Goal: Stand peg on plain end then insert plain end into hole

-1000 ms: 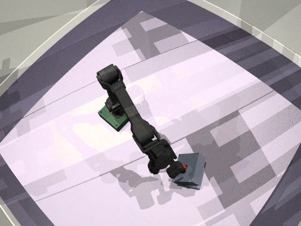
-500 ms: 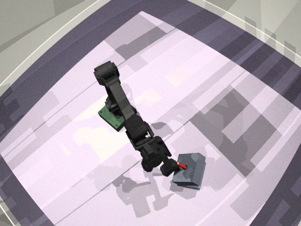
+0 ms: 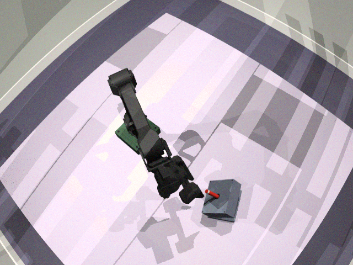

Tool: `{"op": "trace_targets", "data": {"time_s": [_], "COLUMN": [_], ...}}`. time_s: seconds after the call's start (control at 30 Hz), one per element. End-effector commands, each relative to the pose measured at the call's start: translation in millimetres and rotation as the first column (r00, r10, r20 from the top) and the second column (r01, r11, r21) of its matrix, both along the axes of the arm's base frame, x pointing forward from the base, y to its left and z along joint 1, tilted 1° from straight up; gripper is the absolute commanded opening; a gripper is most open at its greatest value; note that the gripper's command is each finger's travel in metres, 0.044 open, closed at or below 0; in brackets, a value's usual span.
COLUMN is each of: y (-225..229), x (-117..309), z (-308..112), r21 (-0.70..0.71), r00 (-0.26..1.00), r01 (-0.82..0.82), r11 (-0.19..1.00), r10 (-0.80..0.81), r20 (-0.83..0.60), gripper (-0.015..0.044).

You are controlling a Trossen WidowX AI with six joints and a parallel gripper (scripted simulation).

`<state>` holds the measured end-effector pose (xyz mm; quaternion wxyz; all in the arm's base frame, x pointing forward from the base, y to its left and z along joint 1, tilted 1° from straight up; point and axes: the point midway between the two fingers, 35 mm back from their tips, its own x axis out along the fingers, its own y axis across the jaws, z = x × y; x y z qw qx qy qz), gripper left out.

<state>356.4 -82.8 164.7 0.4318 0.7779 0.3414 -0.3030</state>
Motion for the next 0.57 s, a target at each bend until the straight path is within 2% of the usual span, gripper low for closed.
{"op": "trace_targets", "data": {"time_s": [0.0, 0.53], "y": [-2.0, -6.2], "x": [-5.0, -13.2], "z": [8.2, 16.2], "r21": [-0.003, -0.003], "r00": [1.0, 1.0], "r01": [-0.004, -0.004], "r11": [1.0, 1.0], "r10": [0.004, 0.004], "r20": [0.014, 0.013], "gripper": [0.044, 0.044]}}
